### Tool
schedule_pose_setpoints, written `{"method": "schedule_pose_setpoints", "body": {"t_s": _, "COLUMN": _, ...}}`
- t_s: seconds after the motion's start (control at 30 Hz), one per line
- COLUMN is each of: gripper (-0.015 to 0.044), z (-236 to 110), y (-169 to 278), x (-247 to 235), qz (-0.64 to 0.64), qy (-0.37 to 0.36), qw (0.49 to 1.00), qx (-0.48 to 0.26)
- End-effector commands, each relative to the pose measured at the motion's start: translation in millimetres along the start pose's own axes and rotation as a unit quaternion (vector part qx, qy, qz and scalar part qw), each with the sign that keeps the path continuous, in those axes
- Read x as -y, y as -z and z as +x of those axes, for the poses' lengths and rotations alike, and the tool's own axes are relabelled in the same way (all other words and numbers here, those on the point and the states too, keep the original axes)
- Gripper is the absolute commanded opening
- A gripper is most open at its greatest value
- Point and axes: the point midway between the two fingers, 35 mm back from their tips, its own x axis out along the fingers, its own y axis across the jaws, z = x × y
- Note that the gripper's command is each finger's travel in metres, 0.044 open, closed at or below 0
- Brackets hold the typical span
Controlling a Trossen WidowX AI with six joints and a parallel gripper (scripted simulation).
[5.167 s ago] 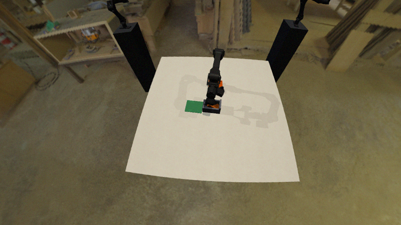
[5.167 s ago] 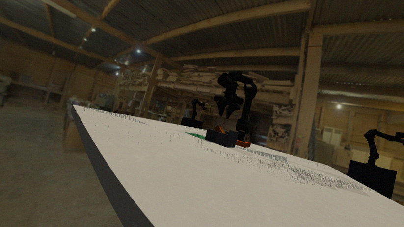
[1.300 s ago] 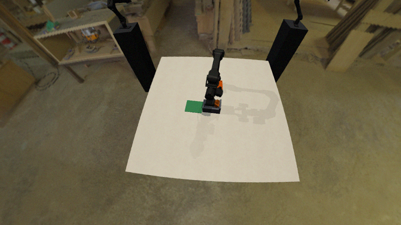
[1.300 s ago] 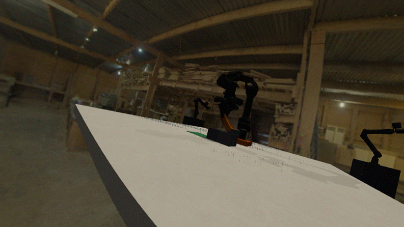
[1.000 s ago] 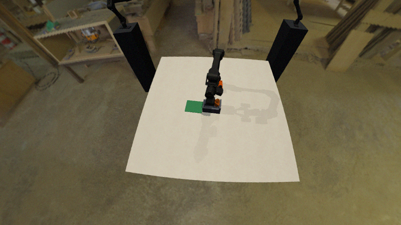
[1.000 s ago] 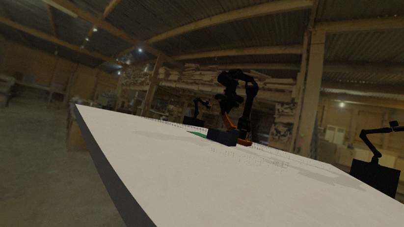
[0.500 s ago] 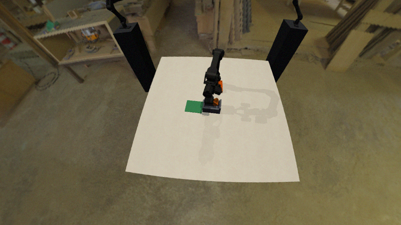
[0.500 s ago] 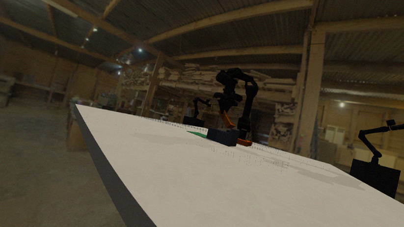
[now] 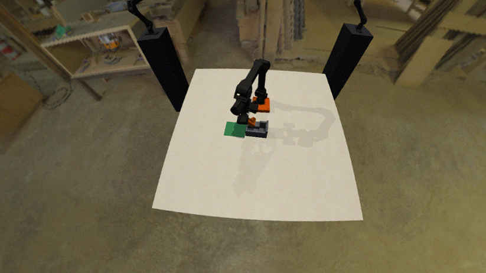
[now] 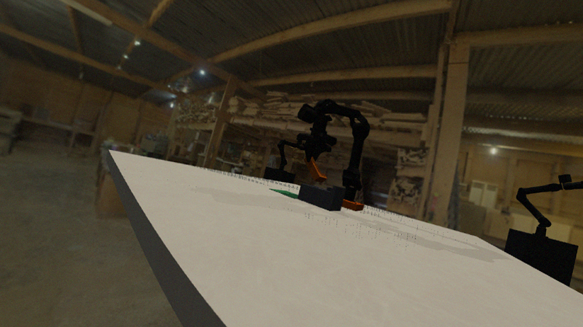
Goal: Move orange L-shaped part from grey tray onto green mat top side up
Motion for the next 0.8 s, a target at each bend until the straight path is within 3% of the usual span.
{"method": "schedule_pose_setpoints", "body": {"t_s": 0.0, "gripper": 0.0000, "z": 1, "y": 15, "x": 0, "qz": -0.002, "qy": -0.001, "qw": 1.000, "qx": -0.002}}
{"method": "schedule_pose_setpoints", "body": {"t_s": 0.5, "gripper": 0.0000, "z": 0, "y": 89, "x": -7, "qz": -0.002, "qy": -0.001, "qw": 1.000, "qx": -0.005}}
{"method": "schedule_pose_setpoints", "body": {"t_s": 0.77, "gripper": 0.0000, "z": 2, "y": 93, "x": -7, "qz": -0.002, "qy": -0.001, "qw": 1.000, "qx": -0.005}}
